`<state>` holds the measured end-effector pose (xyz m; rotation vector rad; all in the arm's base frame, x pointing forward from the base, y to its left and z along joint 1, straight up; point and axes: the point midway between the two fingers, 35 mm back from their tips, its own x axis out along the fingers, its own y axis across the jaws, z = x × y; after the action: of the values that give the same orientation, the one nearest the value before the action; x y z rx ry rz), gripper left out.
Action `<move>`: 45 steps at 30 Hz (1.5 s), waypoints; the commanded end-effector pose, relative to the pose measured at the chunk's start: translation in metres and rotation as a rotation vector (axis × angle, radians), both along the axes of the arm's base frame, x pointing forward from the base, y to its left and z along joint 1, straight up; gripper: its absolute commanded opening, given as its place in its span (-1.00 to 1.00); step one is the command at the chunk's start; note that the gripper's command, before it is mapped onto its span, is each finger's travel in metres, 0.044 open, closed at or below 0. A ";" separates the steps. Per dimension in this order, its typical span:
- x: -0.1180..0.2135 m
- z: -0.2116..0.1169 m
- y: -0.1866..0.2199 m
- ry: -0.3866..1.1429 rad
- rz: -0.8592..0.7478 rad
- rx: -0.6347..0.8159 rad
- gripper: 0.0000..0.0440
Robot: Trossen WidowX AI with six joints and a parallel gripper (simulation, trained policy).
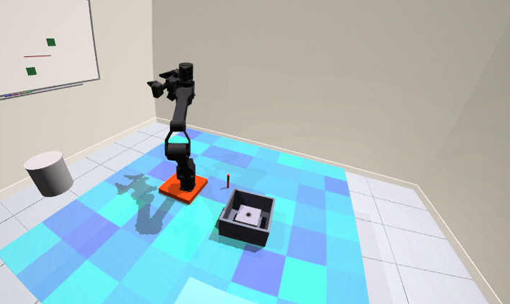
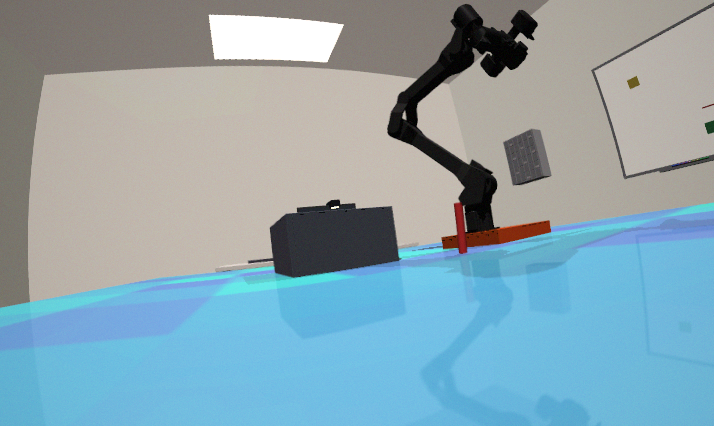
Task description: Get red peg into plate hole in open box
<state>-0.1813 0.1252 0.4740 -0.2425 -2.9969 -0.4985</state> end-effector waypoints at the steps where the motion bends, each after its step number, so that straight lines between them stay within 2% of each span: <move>1: 0.002 0.000 0.006 0.001 -0.034 0.008 0.91; 2: 0.004 -0.001 0.013 0.001 -0.069 0.013 1.00; 13: 0.039 -0.036 0.086 -0.098 -0.438 -0.018 1.00; 25: 0.103 -0.096 0.140 -0.303 -0.791 -0.105 1.00; 35: 0.169 -0.152 0.155 -0.528 -1.026 -0.226 1.00; 45: 0.233 -0.208 0.137 -0.786 -1.180 -0.403 1.00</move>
<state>0.0371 0.2694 0.2824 -2.2904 -3.2003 -0.0790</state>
